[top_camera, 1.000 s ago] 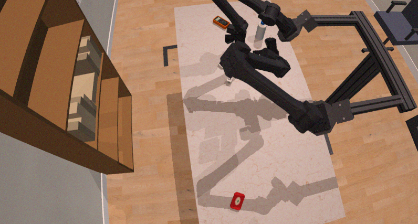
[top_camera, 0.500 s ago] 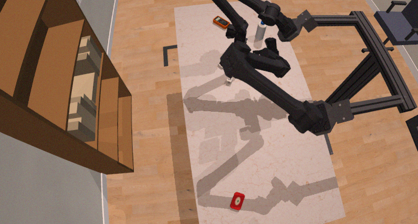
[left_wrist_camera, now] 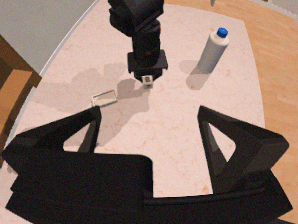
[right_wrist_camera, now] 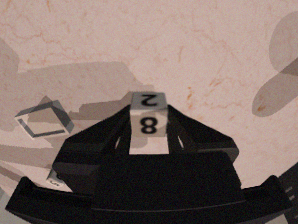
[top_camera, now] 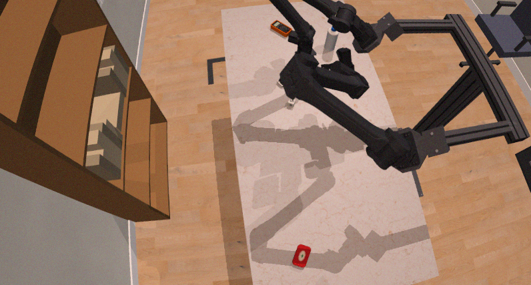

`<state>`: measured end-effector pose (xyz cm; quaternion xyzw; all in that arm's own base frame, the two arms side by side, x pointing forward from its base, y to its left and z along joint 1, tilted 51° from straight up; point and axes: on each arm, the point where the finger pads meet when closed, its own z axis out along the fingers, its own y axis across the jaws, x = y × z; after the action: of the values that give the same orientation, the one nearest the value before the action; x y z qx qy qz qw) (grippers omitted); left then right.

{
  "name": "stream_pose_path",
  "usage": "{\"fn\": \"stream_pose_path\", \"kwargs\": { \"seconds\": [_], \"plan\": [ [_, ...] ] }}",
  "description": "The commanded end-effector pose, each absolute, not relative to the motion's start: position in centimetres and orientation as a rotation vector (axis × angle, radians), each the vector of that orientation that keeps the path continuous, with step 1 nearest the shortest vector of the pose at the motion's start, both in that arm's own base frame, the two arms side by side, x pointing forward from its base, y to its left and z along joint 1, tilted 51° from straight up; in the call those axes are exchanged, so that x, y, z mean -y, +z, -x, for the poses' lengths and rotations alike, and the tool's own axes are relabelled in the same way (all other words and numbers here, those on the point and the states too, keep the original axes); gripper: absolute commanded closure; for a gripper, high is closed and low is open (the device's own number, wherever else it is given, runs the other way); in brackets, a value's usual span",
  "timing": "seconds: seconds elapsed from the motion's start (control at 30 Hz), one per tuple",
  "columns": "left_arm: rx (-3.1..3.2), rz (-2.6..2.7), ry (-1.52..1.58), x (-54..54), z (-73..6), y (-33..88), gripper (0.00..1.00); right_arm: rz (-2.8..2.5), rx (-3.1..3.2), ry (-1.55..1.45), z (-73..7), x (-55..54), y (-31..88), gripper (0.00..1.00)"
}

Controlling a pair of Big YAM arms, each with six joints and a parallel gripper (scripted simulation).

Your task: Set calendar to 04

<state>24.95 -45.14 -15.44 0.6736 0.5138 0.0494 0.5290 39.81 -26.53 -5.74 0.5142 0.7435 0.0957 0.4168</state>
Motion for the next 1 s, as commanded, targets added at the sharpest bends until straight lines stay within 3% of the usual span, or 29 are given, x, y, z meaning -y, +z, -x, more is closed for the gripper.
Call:
{"fn": "stream_pose_path", "kwargs": {
  "seconds": [0.0, 0.97],
  "plan": [
    [-1.22, -1.592, 0.109, 45.7, -25.0, -14.8, 0.0, -1.498, -1.716, 0.361, -40.2, 26.4, -5.2, 0.74],
    [-1.22, -1.592, 0.109, 45.7, -25.0, -14.8, 0.0, -1.609, -1.639, 0.424, -40.5, 26.3, -6.3, 0.74]
  ]
}}
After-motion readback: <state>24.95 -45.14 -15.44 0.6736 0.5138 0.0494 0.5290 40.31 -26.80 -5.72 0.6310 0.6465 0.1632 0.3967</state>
